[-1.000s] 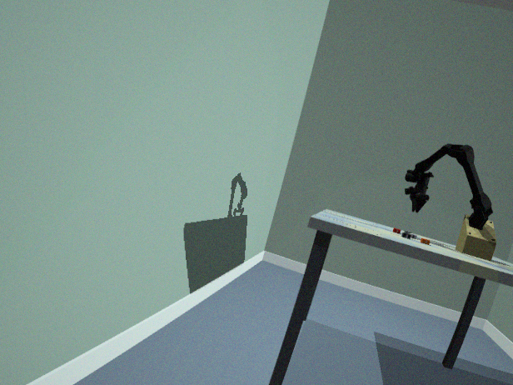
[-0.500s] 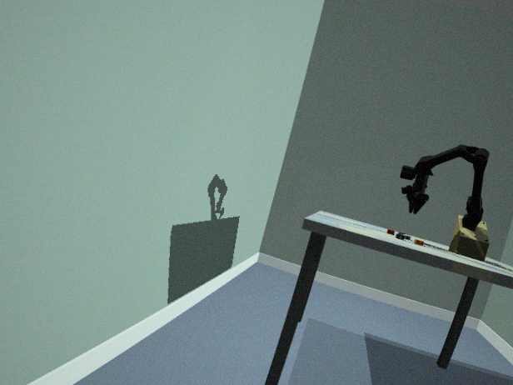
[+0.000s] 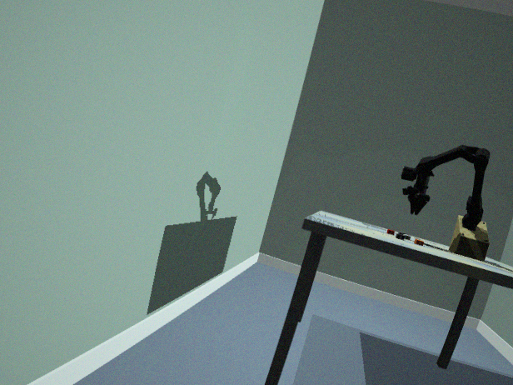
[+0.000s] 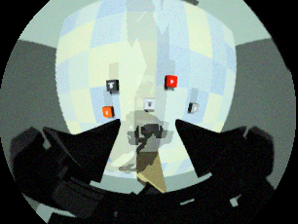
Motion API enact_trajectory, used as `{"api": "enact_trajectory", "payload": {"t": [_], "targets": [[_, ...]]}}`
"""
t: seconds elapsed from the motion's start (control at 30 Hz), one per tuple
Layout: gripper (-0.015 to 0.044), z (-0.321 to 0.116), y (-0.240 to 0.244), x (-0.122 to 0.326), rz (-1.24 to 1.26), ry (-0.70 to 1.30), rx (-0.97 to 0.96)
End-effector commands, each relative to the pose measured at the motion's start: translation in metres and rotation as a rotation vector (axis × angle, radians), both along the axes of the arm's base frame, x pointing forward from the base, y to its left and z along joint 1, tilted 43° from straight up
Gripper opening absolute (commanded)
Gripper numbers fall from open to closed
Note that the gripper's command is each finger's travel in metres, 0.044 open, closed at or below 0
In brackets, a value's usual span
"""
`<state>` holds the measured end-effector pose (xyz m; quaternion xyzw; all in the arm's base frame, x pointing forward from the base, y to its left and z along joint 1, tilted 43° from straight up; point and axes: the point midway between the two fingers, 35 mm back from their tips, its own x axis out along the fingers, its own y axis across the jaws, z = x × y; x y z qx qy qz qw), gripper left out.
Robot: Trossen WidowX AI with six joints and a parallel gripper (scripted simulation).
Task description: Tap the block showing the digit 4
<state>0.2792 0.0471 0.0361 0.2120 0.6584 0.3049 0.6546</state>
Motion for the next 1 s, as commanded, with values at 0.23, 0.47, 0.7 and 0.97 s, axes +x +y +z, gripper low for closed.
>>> {"api": "enact_trajectory", "payload": {"t": [0.23,0.47,0.7,0.97], "targets": [[0.04,0.037,0.039,-0.012,-0.004,0.003,-0.007],[0.04,0.09,0.092,-0.049,-0.002,0.005,0.009],[0.04,0.09,0.092,-0.049,-0.002,0.005,0.009],[0.04,0.09,0.092,-0.049,-0.002,0.005,0.009]]}}
